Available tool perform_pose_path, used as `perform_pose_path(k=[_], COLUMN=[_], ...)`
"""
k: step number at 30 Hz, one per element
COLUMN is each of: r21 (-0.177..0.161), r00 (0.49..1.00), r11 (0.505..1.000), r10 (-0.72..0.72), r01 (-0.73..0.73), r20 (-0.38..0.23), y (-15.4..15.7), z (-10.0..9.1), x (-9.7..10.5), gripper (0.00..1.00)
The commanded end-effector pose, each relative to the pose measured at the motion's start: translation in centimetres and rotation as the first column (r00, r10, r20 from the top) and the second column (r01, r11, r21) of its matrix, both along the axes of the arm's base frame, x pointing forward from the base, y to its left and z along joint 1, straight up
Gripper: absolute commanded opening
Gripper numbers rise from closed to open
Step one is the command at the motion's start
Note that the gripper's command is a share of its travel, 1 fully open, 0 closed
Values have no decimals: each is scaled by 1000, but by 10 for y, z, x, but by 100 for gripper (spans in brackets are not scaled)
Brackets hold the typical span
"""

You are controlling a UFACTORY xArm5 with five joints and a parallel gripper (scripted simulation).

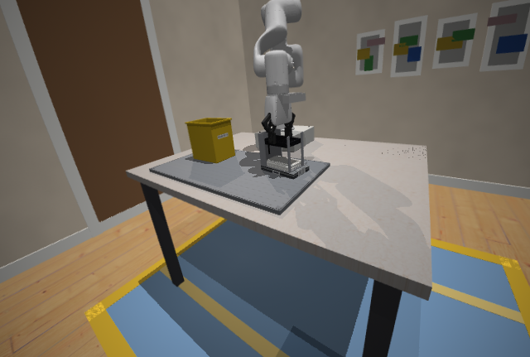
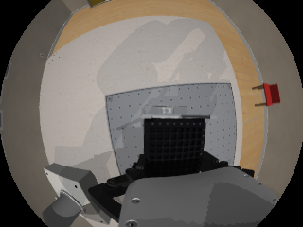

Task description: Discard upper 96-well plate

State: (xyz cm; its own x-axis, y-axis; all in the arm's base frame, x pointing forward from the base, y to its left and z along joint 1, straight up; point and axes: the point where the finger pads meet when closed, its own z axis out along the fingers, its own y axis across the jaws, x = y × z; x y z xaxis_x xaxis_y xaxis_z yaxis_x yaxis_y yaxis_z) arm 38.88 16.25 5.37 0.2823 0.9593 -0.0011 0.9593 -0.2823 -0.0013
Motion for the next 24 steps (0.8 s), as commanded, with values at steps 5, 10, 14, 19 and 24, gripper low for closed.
perform_pose_path(k=[5,10,14,19,24], r21=[1,1,1,1,1], r00=[1000,1000,1000,1000,1000], r11=[1000,1000,1000,1000,1000], r10=[0,0,0,0,0], r01=[0,0,0,0,0], r20=[3,3,3,3,3], y=[0,0,0,0,0], z=[11,20,26,31,40], x=[1,1,1,1,1], gripper=[0,0,0,0,0])
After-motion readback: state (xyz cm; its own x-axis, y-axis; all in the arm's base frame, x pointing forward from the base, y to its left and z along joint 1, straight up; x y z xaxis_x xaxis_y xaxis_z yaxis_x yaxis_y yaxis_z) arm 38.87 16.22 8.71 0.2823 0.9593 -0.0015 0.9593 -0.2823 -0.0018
